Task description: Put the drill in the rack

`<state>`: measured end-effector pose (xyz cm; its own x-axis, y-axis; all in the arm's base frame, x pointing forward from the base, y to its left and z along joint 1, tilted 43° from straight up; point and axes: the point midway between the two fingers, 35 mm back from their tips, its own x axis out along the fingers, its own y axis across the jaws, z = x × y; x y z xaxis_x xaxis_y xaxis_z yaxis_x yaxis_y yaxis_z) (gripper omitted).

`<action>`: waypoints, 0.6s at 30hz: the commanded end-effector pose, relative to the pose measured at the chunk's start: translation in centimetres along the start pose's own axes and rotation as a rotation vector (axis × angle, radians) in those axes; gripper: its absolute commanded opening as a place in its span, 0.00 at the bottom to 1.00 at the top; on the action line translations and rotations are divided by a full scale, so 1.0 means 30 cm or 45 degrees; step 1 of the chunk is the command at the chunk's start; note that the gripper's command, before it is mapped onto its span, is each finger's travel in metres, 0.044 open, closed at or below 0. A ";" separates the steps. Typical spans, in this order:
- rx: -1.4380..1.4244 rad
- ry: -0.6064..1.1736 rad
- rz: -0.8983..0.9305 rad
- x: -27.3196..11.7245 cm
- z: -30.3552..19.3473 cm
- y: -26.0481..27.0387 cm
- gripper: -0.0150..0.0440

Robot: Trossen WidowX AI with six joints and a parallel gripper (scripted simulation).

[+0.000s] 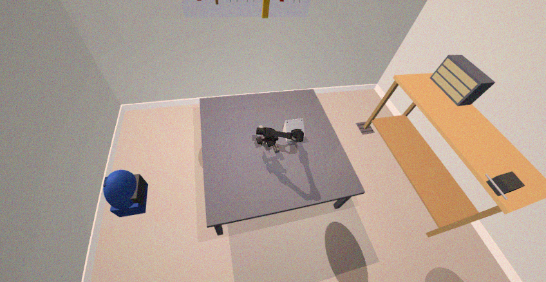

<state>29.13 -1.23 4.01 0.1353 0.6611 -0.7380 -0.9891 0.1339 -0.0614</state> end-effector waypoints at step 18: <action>0.001 -0.002 0.002 0.069 -0.016 0.005 0.82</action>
<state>29.21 -0.14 2.12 0.1331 0.6629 -0.7368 -0.9894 0.1328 -0.0592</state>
